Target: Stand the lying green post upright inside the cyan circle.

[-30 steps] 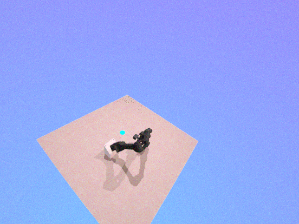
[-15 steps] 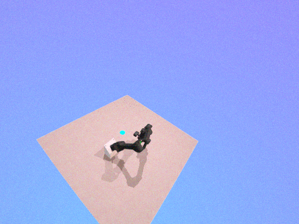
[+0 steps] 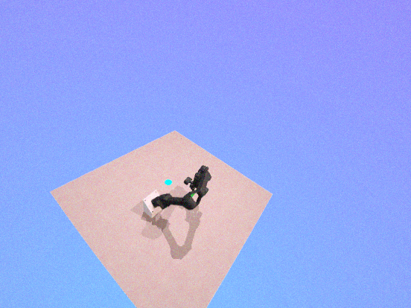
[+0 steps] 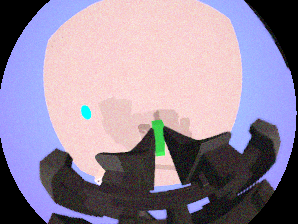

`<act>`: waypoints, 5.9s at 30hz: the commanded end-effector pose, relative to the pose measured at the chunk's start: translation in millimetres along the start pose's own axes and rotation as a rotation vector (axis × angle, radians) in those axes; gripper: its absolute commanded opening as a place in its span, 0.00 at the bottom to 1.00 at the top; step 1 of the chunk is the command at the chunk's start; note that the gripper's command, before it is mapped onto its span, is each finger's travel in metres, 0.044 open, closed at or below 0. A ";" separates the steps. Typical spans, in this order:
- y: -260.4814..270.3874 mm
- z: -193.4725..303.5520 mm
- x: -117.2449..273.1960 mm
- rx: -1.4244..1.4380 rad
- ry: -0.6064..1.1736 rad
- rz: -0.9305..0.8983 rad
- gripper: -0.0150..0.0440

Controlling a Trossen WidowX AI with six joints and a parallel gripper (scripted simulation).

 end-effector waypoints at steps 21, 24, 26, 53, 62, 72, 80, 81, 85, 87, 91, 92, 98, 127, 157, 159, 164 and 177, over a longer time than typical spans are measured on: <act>52.4 -16.8 16.3 0.218 -0.018 -0.026 0.29; 61.8 -18.5 17.6 0.255 -0.020 -0.030 0.29; 68.2 -19.4 18.5 0.280 -0.020 -0.032 0.29; 156.4 -17.6 28.4 0.610 -0.025 -0.043 0.29; 185.9 -11.0 30.4 0.717 -0.024 -0.040 0.29; 217.9 -0.2 31.4 0.836 -0.022 -0.031 0.29; 242.8 10.8 31.1 0.929 -0.019 -0.021 0.29; 245.8 12.4 31.0 0.941 -0.019 -0.019 0.29; 257.8 18.8 30.4 0.987 -0.017 -0.013 0.29; 263.7 22.1 29.9 1.010 -0.016 -0.009 0.29; 271.0 26.5 29.3 1.039 -0.014 -0.005 0.29; 271.0 26.5 29.3 1.039 -0.014 -0.005 0.29; 270.5 26.9 25.9 1.035 -0.013 -0.040 0.29; 267.9 29.2 6.9 1.009 -0.034 -0.262 0.29; 265.5 30.4 -7.2 0.980 -0.106 -0.480 0.29; 265.3 30.5 -8.0 0.978 -0.113 -0.494 0.29; 264.7 30.6 -9.7 0.974 -0.130 -0.528 0.29; 263.1 30.7 -13.7 0.961 -0.182 -0.612 0.29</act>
Point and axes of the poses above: the point midway between the two fingers, 35 mm back from their tips, its own x axis back along the fingers, its own y axis across the jaws, z = x × y, the point moved 3 cm from there along x, back along the fingers, and after that the axes turned 12 degrees about -x, right-handed, at the moved point
